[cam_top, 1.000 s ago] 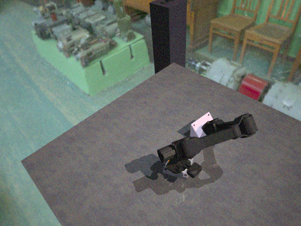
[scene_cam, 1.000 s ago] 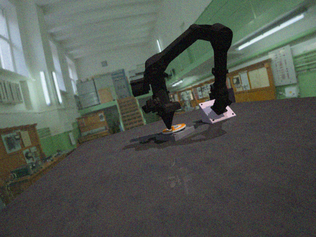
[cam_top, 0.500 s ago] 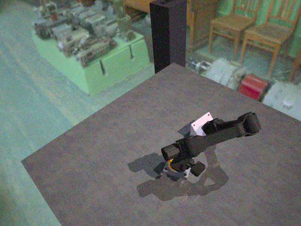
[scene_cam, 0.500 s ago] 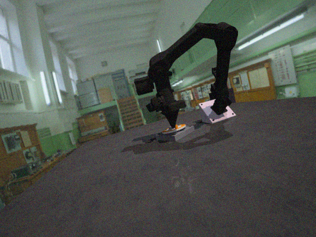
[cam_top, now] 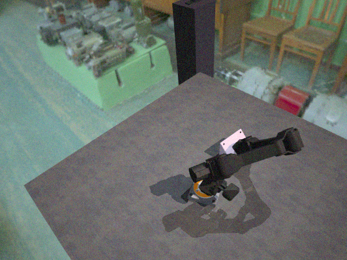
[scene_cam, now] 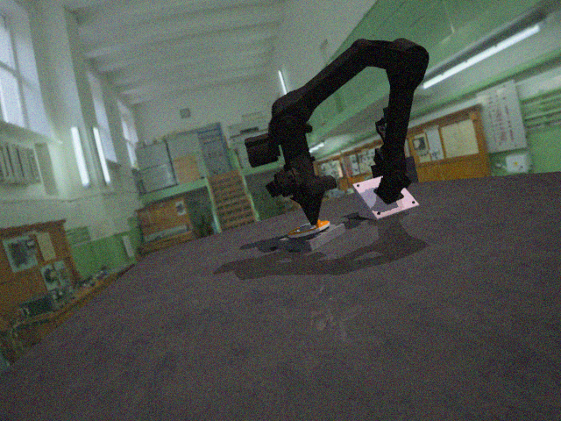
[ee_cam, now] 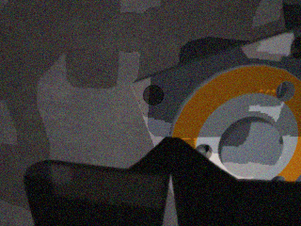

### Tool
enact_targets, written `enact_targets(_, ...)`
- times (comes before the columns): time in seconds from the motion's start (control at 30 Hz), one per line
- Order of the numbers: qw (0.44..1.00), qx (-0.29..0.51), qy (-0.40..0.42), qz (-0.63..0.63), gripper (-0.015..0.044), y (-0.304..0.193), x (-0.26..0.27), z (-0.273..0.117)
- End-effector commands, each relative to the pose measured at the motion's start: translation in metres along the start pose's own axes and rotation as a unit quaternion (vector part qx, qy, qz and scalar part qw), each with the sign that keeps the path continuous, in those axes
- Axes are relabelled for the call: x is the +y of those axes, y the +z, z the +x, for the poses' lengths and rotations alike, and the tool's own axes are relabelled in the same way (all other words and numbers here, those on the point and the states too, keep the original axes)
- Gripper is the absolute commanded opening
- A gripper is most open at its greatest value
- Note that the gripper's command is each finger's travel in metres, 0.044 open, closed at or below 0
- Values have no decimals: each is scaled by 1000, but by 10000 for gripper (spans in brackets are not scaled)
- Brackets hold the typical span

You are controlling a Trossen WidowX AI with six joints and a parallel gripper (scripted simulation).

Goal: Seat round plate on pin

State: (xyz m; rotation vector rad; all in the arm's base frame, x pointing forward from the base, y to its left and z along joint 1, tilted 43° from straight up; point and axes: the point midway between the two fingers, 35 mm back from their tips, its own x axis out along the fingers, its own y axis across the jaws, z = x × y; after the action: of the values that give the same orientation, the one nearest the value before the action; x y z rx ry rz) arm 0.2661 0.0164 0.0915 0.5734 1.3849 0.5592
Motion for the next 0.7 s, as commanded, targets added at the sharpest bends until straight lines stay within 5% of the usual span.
enact_targets(0.0, 1000, 4, 0, 2, 0, -6, -1, 1)
enact_targets(0.67, 1000, 5, 0, 2, 0, -10, -1, -45)
